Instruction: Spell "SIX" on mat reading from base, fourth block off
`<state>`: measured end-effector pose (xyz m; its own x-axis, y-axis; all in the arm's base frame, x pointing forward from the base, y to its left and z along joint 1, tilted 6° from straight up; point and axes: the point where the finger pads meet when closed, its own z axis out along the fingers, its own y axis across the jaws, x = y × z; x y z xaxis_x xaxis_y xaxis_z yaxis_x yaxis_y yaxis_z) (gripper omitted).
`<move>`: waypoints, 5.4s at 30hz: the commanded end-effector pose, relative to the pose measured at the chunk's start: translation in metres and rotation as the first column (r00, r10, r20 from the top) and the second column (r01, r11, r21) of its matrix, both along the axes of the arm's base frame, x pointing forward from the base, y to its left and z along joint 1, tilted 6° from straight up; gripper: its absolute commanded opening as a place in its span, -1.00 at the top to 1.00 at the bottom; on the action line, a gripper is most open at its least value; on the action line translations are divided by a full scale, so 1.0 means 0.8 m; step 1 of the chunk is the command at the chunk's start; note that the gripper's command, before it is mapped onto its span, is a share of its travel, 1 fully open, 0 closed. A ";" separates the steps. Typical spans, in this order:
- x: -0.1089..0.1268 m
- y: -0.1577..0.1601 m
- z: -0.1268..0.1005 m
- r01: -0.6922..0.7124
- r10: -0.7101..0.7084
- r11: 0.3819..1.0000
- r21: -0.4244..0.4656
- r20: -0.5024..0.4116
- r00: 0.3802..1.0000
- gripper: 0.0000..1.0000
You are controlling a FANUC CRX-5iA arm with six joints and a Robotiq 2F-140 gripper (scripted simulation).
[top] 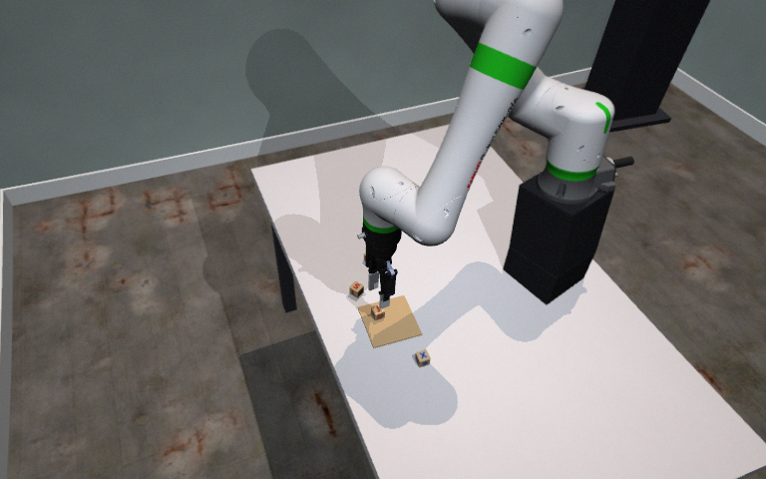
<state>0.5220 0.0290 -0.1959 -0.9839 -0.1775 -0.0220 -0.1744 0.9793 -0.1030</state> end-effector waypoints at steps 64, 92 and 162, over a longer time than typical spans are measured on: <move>0.003 -0.007 -0.072 0.000 0.000 1.000 0.000 0.000 1.000 0.20; 0.004 -0.009 -0.095 0.000 0.000 1.000 0.000 0.000 1.000 0.44; -0.001 0.003 0.027 0.000 0.000 1.000 0.000 0.000 1.000 0.68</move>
